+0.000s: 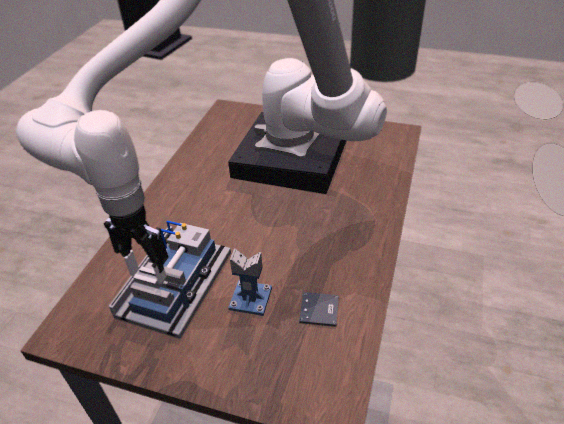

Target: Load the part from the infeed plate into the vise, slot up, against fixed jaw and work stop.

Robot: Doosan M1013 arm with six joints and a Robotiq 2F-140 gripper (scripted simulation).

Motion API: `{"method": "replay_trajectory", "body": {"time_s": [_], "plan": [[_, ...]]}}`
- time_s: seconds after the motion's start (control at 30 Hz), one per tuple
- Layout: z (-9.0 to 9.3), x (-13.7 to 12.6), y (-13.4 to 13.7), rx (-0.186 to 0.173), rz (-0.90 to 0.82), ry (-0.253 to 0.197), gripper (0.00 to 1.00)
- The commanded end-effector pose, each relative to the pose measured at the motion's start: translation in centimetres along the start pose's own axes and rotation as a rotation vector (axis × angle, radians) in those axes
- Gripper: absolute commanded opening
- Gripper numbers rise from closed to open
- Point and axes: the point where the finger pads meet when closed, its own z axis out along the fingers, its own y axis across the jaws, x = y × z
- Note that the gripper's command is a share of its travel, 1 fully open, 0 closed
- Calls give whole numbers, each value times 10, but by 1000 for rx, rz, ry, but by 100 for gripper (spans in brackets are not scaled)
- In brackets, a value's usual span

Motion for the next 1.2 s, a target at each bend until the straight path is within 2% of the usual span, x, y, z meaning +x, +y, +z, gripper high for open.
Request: {"method": "replay_trajectory", "body": {"time_s": [0.0,0.57,0.97,1.0,1.17], "plan": [[-18,2,3,-3,-6,4,47],[-61,2,3,-3,-6,4,47],[-67,1,3,-3,-6,4,47],[-67,1,3,-3,-6,4,0],[-67,1,3,-3,-6,4,0]]}}
